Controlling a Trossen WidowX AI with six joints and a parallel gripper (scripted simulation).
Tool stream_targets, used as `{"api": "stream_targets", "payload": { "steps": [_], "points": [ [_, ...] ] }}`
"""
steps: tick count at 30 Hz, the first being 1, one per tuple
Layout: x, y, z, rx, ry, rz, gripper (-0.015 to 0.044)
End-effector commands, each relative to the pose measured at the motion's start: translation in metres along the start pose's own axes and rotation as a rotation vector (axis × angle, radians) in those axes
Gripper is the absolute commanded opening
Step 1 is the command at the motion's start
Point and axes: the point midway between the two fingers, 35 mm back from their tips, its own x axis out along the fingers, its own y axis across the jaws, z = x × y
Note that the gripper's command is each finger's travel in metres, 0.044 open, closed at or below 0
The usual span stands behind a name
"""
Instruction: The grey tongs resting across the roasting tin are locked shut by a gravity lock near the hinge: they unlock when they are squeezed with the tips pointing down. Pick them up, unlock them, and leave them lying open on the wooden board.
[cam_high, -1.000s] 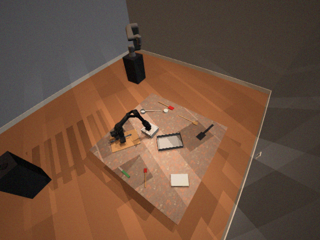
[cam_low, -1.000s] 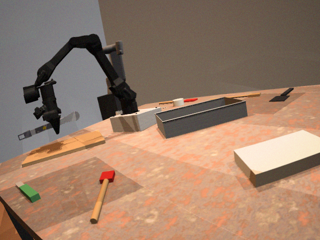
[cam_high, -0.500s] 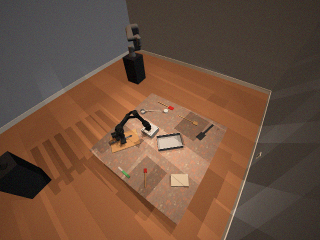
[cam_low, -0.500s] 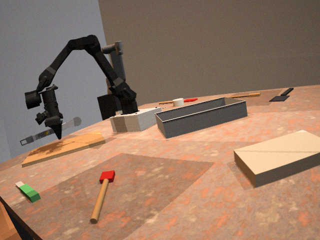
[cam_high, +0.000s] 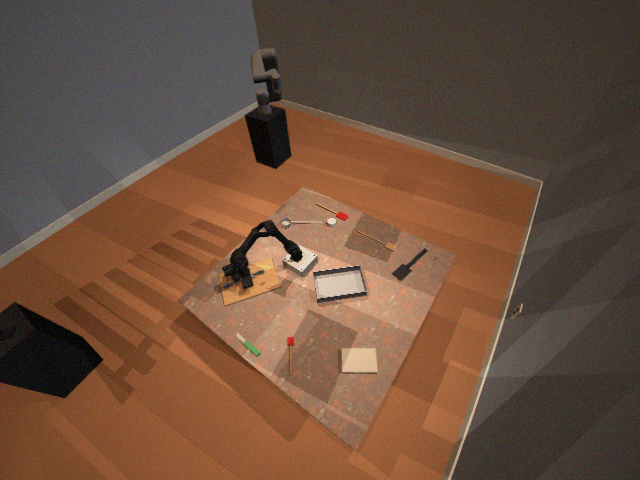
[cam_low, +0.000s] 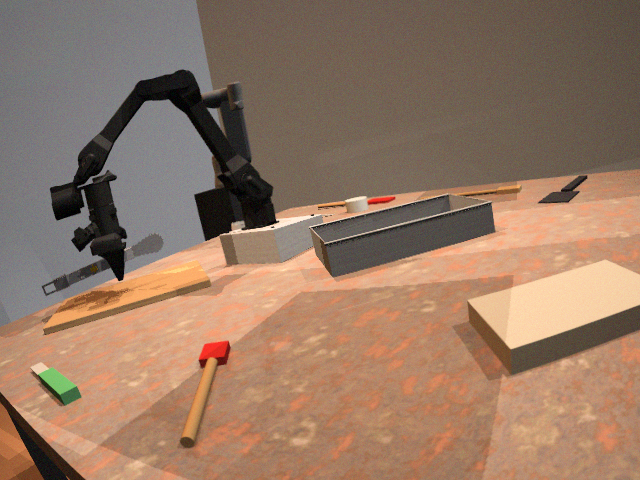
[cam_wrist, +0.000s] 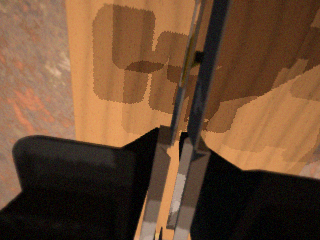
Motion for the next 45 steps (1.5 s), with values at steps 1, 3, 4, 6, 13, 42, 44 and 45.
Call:
{"api": "stream_targets", "payload": {
  "steps": [1, 3, 4, 6, 13, 42, 44, 45],
  "points": [
    [0.000, 0.000, 0.000, 0.000, -0.001, 0.000, 0.0165],
    [0.000, 0.000, 0.000, 0.000, -0.001, 0.000, 0.0217],
    [0.000, 0.000, 0.000, 0.000, -0.001, 0.000, 0.0244],
    [0.000, 0.000, 0.000, 0.000, -0.001, 0.000, 0.0296],
    [0.000, 0.000, 0.000, 0.000, -0.001, 0.000, 0.0440],
    [-0.131, -0.150, -0.004, 0.022, -0.006, -0.015, 0.0440],
    [-0.131, -0.150, -0.004, 0.022, -0.006, -0.015, 0.0440],
    [-0.131, -0.150, -0.004, 0.022, -0.006, -0.015, 0.0440]
  ]
}}
